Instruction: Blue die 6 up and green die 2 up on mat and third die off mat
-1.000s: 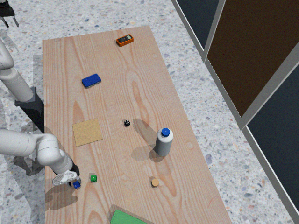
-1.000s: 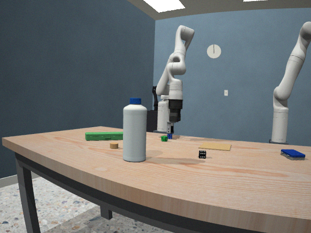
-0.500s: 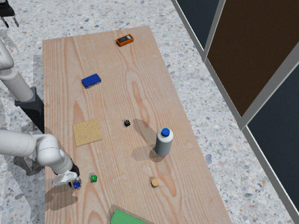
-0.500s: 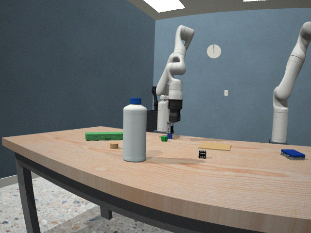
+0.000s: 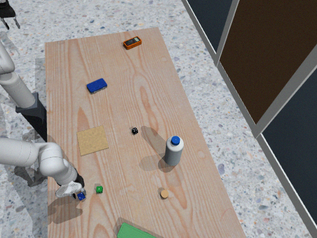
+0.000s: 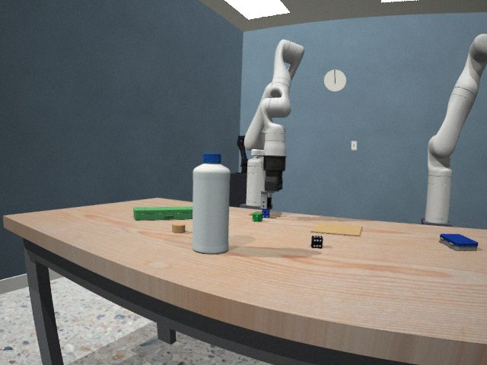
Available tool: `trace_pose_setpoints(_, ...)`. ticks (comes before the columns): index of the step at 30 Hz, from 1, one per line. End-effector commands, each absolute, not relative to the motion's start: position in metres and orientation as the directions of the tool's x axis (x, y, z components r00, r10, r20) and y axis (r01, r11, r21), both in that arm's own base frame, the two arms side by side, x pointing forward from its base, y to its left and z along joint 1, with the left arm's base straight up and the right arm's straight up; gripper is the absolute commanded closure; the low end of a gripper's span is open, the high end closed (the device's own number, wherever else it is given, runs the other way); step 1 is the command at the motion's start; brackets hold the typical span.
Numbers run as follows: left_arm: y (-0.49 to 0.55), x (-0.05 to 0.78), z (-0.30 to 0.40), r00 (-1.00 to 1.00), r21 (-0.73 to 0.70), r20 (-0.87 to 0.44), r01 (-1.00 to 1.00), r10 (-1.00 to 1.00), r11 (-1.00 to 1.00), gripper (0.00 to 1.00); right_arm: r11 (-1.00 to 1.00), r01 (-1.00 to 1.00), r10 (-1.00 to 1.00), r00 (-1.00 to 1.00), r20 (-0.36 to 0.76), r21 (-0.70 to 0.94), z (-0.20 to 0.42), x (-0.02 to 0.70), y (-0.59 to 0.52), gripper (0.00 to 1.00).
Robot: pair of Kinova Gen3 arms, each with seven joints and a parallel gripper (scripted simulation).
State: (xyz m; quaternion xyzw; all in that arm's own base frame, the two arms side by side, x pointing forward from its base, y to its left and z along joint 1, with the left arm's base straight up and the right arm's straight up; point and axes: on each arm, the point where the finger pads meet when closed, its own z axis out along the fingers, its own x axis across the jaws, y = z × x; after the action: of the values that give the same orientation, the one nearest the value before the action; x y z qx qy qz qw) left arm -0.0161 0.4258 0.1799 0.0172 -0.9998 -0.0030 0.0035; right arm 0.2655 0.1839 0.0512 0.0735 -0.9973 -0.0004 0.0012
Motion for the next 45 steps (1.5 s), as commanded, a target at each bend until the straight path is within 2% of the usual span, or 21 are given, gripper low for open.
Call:
trace_pose_setpoints(1, 0.425, -0.014, 0.180, -0.999, 0.000, 0.000, -0.032, -0.032, 0.999, 0.00, 0.989, -0.150, -0.150, -0.989, 0.000, 0.000, 0.051, 0.266, 0.182, 0.21)
trace_pose_setpoints(45, 0.425, -0.014, 0.180, -0.999, 0.000, 0.000, -0.032, -0.032, 0.999, 0.00, 0.989, -0.150, -0.150, -0.989, 0.000, 0.000, 0.022, 0.266, 0.182, 0.21)
